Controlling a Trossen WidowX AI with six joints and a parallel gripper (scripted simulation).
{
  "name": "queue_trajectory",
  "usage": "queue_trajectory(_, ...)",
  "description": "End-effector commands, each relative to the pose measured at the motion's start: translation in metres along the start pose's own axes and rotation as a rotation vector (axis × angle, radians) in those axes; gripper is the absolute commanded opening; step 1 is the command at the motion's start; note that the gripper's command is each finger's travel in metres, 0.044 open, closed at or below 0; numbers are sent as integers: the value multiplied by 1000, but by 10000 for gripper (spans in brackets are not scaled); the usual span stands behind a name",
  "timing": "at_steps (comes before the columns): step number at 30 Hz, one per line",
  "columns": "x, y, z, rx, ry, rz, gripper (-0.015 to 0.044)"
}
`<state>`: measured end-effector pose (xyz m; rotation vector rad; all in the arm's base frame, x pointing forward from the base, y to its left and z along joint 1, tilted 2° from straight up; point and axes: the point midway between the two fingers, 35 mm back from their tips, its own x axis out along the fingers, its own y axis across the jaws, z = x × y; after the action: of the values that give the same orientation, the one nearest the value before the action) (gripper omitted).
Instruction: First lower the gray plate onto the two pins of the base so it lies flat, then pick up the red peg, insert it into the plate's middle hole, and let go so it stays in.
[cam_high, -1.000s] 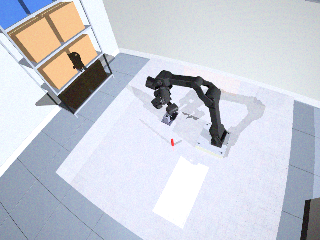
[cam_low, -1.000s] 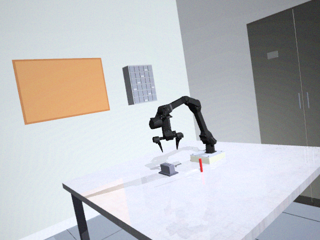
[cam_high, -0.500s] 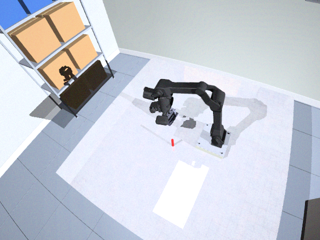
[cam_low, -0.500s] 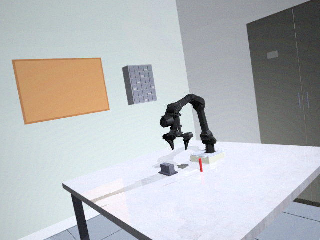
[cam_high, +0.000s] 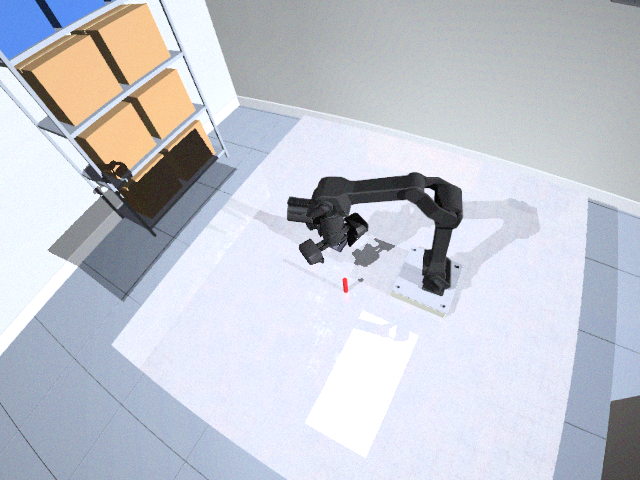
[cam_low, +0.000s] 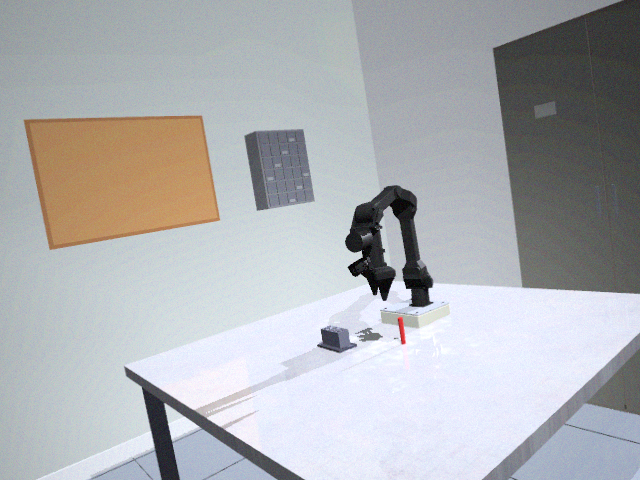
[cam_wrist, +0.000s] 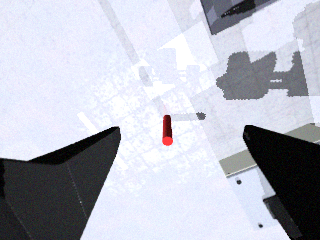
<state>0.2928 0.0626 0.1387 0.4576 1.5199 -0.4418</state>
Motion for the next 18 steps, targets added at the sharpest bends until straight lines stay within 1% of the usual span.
queue_trajectory(1,4,10,-49,638,15,0,440)
queue_trajectory(16,4,10,-49,639,15,0,440)
queue_trajectory(18,12,10,-49,639,15,0,440)
